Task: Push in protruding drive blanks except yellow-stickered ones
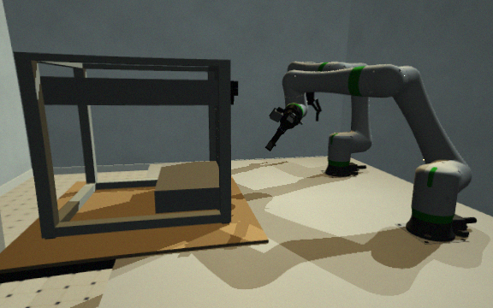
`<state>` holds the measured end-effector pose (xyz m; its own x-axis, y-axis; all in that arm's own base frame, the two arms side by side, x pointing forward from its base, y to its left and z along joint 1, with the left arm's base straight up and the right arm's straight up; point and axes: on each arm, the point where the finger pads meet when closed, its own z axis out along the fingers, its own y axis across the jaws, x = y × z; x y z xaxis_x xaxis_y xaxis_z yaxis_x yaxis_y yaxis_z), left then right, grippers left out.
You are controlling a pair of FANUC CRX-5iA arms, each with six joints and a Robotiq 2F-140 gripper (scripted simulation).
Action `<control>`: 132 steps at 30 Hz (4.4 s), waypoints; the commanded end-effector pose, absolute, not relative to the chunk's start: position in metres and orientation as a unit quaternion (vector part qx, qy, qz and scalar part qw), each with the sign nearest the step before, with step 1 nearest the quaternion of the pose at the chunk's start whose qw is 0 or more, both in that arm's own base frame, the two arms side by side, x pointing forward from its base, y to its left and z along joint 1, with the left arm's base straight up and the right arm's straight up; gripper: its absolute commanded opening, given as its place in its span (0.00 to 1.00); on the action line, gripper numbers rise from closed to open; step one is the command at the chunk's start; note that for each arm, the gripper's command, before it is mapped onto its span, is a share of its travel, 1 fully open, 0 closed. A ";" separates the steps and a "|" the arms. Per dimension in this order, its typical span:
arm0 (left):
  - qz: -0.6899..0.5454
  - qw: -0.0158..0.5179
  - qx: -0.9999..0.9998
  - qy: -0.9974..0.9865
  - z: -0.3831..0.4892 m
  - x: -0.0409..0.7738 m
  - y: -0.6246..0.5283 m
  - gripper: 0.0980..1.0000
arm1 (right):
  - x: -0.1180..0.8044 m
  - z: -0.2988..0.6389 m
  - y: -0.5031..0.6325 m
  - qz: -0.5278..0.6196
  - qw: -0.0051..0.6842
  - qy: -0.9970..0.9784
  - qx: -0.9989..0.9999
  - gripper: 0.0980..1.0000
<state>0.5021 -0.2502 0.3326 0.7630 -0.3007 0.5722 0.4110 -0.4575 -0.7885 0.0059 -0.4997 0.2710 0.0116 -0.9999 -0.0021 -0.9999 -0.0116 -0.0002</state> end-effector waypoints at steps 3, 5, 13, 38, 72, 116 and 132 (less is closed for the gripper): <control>-0.343 0.519 -0.782 -0.036 0.334 0.502 -0.250 1.00 | 0.006 0.272 -0.500 0.000 0.000 0.703 -0.711 1.00; -0.343 0.519 -0.782 -0.036 0.334 0.502 -0.250 1.00 | 0.006 0.272 -0.500 0.000 0.000 0.703 -0.711 1.00; -0.343 0.519 -0.782 -0.036 0.334 0.502 -0.250 1.00 | 0.006 0.272 -0.500 0.000 0.000 0.703 -0.711 1.00; -0.335 0.525 -0.782 -0.014 0.336 0.503 -0.252 1.00 | 0.006 0.272 -0.500 0.000 0.000 0.703 -0.711 1.00; -0.265 0.569 -0.759 0.175 0.354 0.508 -0.266 1.00 | 0.006 0.272 -0.500 0.000 0.000 0.703 -0.711 1.00; -0.036 0.647 -0.467 0.601 0.404 0.510 -0.312 1.00 | 0.006 0.272 -0.500 0.000 0.000 0.703 -0.711 1.00; 0.078 0.655 -0.261 0.705 0.426 0.506 -0.334 1.00 | 0.006 0.272 -0.500 0.000 0.000 0.703 -0.711 1.00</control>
